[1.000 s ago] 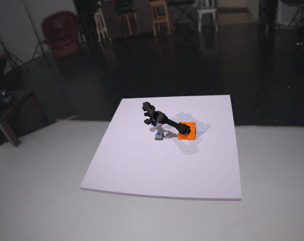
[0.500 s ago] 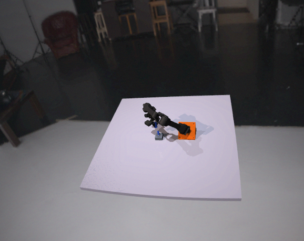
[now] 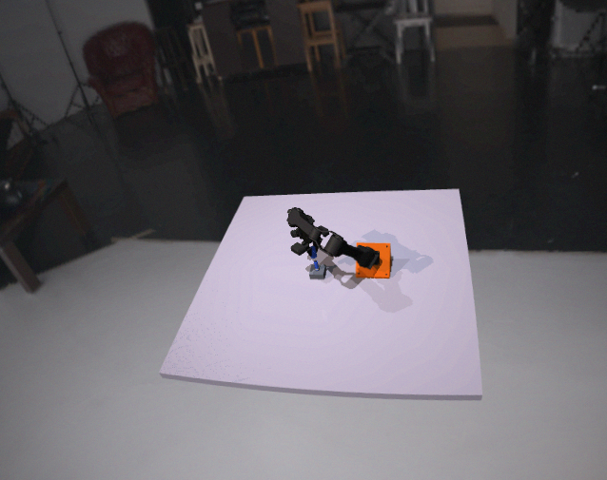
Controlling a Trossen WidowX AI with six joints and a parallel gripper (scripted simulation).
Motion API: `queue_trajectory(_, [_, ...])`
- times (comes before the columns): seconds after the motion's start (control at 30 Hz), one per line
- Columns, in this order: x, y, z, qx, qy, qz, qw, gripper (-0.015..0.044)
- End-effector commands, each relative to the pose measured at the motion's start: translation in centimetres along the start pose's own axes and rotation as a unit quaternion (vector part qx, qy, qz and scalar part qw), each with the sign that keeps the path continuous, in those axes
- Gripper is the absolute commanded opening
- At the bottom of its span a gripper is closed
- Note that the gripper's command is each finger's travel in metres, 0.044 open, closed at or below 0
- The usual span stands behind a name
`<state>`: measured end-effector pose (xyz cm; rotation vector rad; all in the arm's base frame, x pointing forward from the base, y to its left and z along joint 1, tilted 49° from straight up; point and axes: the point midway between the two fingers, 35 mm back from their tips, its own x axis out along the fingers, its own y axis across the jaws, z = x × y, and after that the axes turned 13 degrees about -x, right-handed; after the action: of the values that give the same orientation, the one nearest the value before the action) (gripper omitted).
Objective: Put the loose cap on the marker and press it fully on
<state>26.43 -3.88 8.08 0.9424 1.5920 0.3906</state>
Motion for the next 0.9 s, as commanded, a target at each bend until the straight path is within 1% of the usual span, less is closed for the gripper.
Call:
queue_trajectory(0.0, [-0.1, 0.4, -0.8, 0.004, 0.001, 0.0, 1.0, 0.0])
queue_trajectory(0.37, [0.7, 0.4, -0.7, 0.004, 0.001, 0.0, 1.0, 0.0])
queue_trajectory(0.87, [3.1, 0.4, -0.6, 0.004, 0.001, 0.0, 1.0, 0.0])
